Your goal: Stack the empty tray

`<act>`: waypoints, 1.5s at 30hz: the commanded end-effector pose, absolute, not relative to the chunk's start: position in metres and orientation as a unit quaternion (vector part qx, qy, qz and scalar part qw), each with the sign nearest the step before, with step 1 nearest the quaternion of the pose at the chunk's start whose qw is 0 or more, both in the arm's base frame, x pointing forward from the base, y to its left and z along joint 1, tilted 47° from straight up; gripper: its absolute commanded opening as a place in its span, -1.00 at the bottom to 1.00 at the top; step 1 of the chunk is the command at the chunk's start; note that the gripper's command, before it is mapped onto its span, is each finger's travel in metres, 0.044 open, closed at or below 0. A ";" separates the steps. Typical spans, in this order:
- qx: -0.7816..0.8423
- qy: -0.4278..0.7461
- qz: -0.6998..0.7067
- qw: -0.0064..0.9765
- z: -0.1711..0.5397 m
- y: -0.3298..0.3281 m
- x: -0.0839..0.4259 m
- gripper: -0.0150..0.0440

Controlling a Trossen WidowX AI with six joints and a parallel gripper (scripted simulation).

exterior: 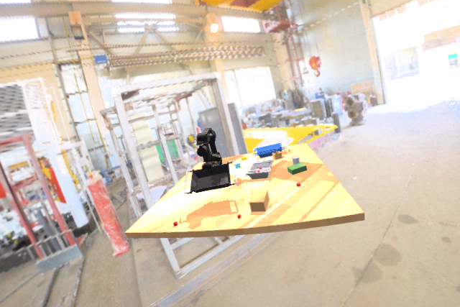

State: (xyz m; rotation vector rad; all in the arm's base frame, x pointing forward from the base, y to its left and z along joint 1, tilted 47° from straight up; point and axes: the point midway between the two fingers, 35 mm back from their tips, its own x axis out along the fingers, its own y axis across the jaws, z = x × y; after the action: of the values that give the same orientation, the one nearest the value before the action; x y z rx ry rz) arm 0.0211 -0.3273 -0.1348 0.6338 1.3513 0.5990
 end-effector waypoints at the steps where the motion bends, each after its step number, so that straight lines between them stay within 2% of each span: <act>1: 0.247 0.603 0.271 0.709 -0.113 -0.337 0.044 -0.49; 22: 0.132 0.558 0.342 0.744 -0.044 -0.316 0.153 -0.49; 45: 0.013 0.481 0.430 0.764 0.033 -0.244 0.252 -0.49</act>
State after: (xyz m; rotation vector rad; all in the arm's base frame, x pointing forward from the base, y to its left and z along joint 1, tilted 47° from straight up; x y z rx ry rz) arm 0.2398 -0.2526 0.0143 0.0860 1.0850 0.9265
